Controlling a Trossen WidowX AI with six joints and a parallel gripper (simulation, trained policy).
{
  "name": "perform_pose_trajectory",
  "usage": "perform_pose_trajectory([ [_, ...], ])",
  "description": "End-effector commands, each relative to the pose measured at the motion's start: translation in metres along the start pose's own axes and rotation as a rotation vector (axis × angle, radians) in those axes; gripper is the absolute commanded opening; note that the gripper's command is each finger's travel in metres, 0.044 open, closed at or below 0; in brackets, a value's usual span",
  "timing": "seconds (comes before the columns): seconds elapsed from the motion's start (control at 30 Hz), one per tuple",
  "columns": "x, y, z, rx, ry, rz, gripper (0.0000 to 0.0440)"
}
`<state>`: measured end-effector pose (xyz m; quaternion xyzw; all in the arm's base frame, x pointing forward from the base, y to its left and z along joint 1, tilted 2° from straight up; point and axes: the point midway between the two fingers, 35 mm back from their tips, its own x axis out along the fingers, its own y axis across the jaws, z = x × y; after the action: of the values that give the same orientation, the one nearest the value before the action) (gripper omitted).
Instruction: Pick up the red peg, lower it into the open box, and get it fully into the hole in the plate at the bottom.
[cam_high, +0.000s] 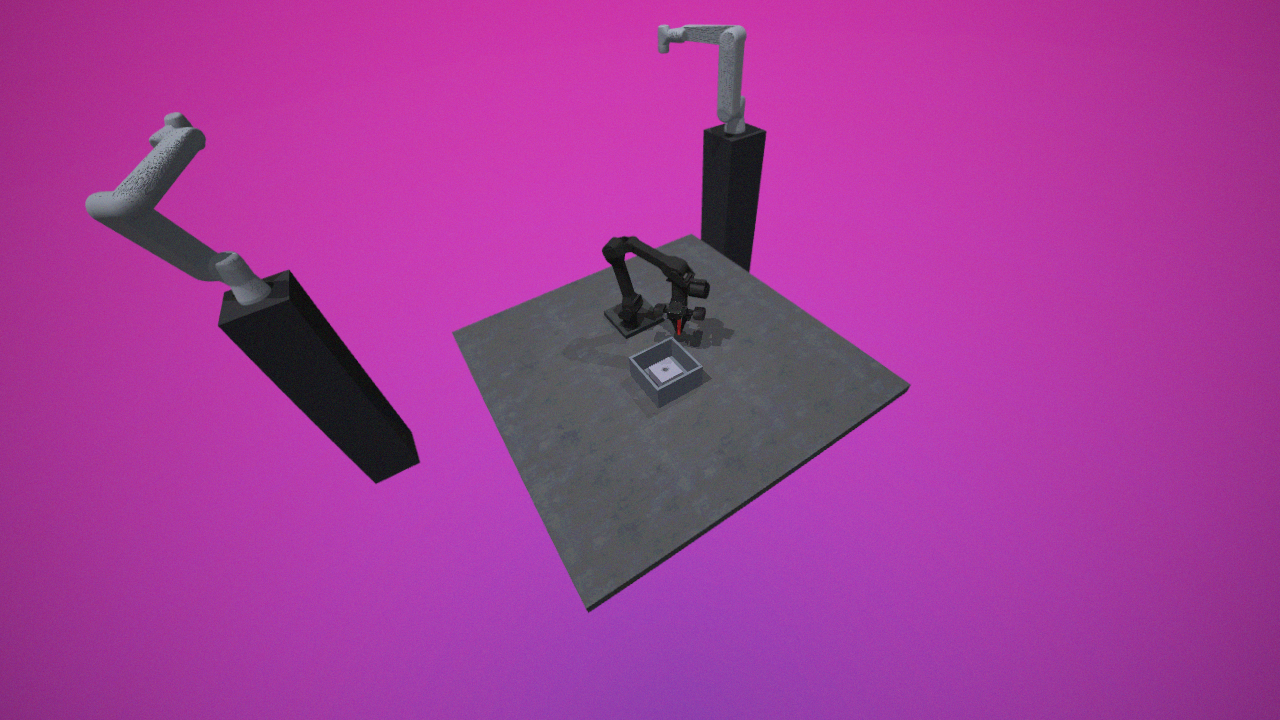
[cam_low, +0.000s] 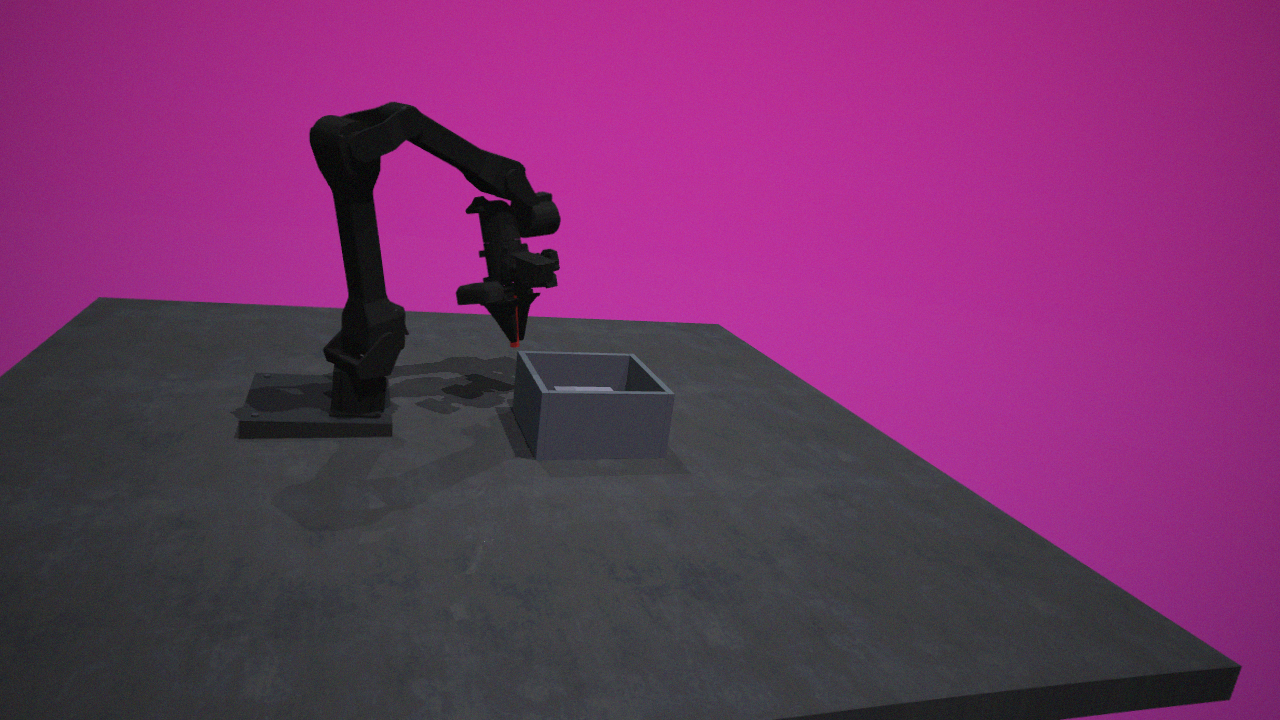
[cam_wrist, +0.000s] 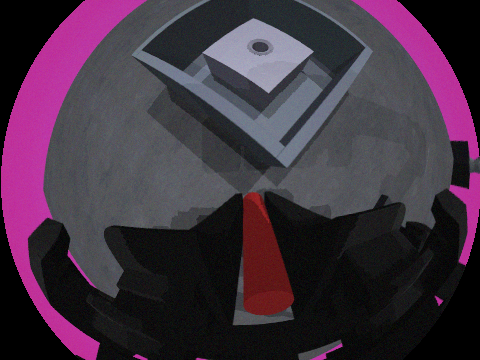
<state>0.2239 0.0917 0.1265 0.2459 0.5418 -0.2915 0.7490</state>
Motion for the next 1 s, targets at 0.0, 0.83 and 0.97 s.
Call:
perform_pose_trajectory([
  [0.0, -0.006, -0.002, 0.015, 0.032, -0.03, 0.0, 0.0],
  [0.83, 0.028, -0.014, 0.123, 0.151, -0.133, -0.041, 0.0001],
  [0.97, 0.039, -0.017, 0.132, 0.127, -0.117, -0.046, 0.0001],
])
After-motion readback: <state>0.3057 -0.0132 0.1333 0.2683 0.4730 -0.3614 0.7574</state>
